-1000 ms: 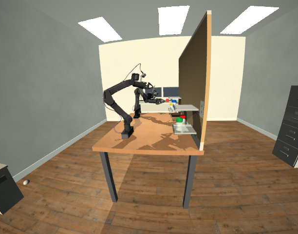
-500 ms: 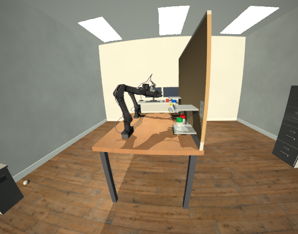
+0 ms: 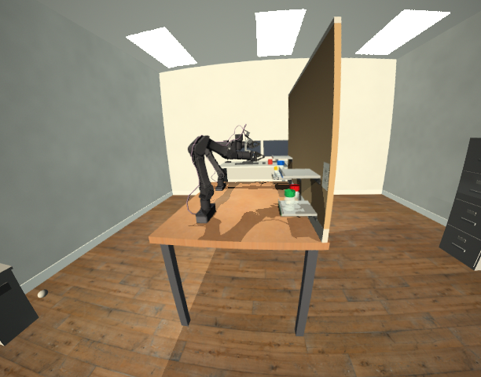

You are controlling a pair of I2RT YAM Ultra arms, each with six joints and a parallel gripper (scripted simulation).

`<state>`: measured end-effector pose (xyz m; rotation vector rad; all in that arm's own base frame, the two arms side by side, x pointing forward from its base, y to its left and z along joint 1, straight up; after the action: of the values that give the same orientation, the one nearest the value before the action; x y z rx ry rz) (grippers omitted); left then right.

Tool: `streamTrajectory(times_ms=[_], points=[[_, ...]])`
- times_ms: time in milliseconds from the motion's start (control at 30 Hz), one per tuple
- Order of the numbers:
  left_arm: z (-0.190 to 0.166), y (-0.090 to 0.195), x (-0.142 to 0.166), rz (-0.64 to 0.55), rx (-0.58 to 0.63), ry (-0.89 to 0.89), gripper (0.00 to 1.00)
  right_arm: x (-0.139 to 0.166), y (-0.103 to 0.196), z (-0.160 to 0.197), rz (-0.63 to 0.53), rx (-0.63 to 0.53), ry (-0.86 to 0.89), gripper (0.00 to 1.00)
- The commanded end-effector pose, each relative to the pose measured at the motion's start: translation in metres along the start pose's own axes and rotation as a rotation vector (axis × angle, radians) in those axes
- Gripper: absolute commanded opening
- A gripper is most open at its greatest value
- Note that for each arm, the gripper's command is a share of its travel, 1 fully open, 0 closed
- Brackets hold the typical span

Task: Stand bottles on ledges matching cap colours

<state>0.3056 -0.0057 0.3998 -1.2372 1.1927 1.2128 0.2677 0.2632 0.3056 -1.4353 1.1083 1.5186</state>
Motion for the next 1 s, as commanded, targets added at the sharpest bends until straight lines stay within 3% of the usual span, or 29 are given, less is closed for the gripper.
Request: streamTrajectory(times_ms=[0,500,567,633,800,967], points=[[0.005,0.008,-0.015,-0.003,0.035,-0.013,0.87,-0.011,0.003,0.000,-0.054,0.010,-0.022,1.00],[0.007,0.005,-0.012,0.000,0.023,-0.006,0.87,-0.013,0.002,-0.001,-0.059,0.015,-0.025,1.00],[0.005,0.008,-0.014,0.008,0.052,-0.027,0.87,-0.014,0.001,-0.001,-0.074,0.010,-0.026,0.81],[0.005,0.008,-0.014,0.008,0.052,-0.027,0.87,-0.014,0.001,-0.001,-0.074,0.010,-0.026,0.81],[-0.005,0.001,0.004,0.130,0.239,-0.107,0.87,-0.016,-0.016,0.000,-0.124,-0.001,-0.045,0.81],[-0.009,-0.001,0.010,0.214,0.443,-0.163,0.87,0.001,-0.042,-0.001,-0.125,0.011,-0.036,0.81]])
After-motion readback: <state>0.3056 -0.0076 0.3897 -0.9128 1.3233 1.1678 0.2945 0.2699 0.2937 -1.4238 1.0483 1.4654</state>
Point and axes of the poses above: on each arm, the point where the finger pads meet when closed, its own y axis back along the fingers, its own z axis across the jaws, x = y × z, the point moved 8 cm from there along y, back along the fingers
